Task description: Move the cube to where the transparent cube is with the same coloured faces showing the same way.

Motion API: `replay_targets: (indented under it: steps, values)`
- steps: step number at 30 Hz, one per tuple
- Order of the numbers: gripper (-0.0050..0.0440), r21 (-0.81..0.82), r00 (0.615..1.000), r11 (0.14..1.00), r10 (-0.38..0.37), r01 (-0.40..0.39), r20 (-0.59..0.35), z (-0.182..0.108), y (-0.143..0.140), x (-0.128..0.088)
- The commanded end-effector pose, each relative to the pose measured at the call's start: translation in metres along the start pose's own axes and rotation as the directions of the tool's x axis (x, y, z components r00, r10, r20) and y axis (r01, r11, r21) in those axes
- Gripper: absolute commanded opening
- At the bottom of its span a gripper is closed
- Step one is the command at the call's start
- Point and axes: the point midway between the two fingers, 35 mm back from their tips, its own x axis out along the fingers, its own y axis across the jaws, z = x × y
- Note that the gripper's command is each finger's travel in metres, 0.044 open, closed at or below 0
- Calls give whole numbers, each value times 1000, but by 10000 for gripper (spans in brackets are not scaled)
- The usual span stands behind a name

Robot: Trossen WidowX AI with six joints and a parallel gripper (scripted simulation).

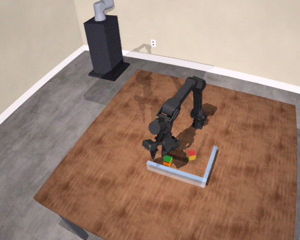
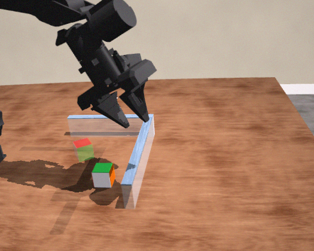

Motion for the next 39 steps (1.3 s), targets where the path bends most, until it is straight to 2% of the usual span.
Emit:
replay_targets:
  steps: [1, 5, 8, 16, 39]
  values:
    - [280, -210, 980, 958, 182, -195, -78, -14, 39, 17]
    - [280, -409, 927, 833, 345, -374, -145, -28, 75, 24]
    - [280, -476, 896, 762, 410, -440, -172, -33, 89, 26]
    - [280, -484, 891, 751, 419, -448, -176, -34, 91, 26]
    - [280, -484, 891, 751, 419, -448, -176, -40, 105, 58]
